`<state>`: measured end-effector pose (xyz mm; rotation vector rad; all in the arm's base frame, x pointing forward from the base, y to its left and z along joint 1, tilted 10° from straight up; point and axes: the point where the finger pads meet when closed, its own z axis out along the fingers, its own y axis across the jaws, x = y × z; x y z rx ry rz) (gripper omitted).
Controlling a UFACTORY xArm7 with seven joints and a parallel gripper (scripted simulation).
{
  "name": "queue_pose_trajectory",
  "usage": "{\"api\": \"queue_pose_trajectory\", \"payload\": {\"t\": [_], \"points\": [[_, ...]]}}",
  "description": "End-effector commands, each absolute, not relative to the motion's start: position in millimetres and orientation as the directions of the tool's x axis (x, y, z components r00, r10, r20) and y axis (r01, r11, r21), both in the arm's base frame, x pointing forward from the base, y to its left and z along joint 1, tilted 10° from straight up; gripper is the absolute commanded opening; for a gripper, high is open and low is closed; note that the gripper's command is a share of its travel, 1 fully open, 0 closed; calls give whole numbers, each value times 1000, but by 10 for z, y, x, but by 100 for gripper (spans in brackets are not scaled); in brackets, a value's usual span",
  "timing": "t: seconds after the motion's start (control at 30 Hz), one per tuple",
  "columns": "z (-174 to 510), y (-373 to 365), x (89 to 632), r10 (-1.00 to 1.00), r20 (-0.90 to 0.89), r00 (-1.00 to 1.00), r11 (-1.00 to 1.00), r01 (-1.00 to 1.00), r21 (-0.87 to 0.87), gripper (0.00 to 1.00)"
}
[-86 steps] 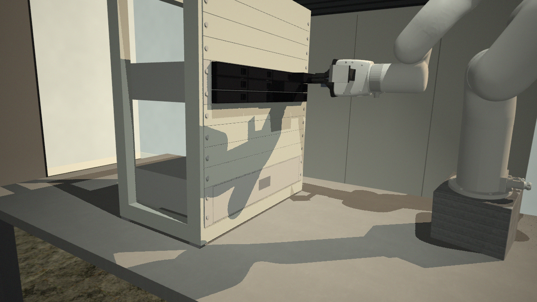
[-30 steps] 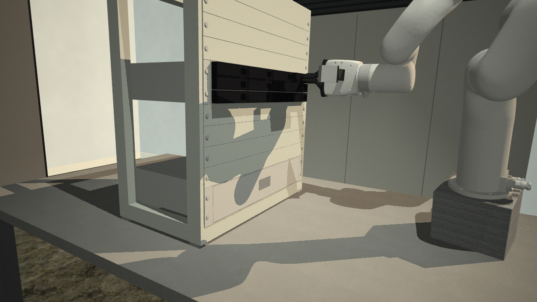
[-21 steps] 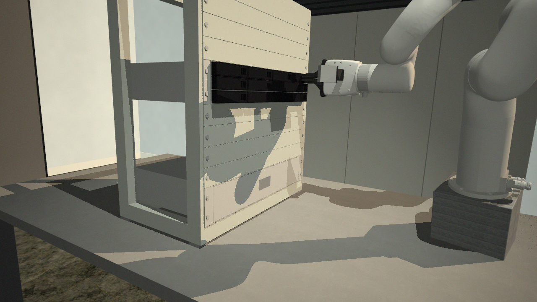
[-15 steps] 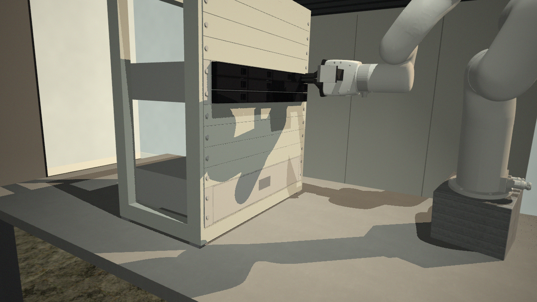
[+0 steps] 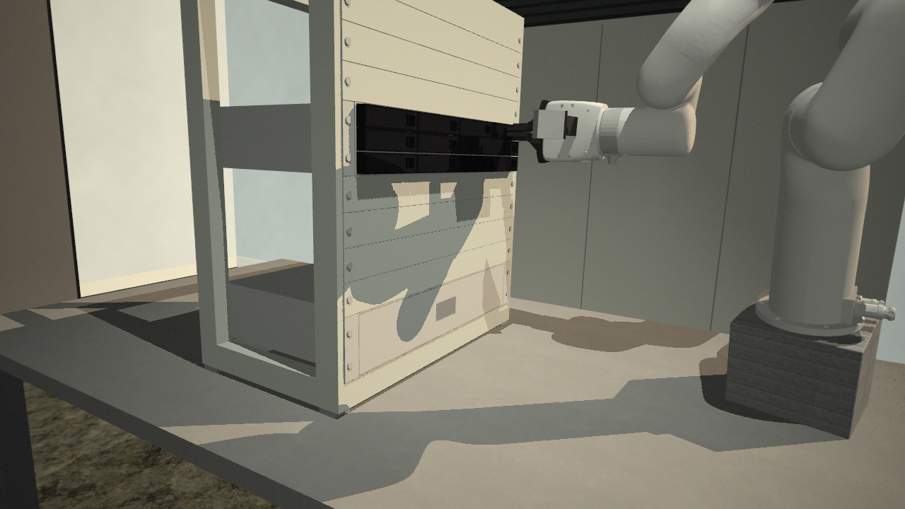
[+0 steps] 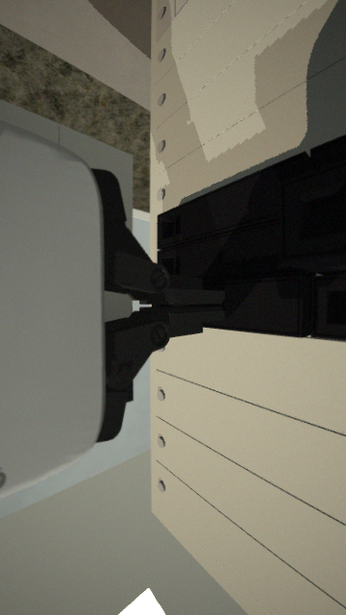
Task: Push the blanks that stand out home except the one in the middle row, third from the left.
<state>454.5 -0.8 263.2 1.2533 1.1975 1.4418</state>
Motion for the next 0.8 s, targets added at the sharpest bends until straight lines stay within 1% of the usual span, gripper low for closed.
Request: {"api": "queue_pose_trajectory", "payload": {"t": [0.0,0.77], "points": [[2652,-11,4555,977,168,-128,-171,-18,985,0],[2655,-7,4587,977,168,-128,-171,-18,985,0]]}}
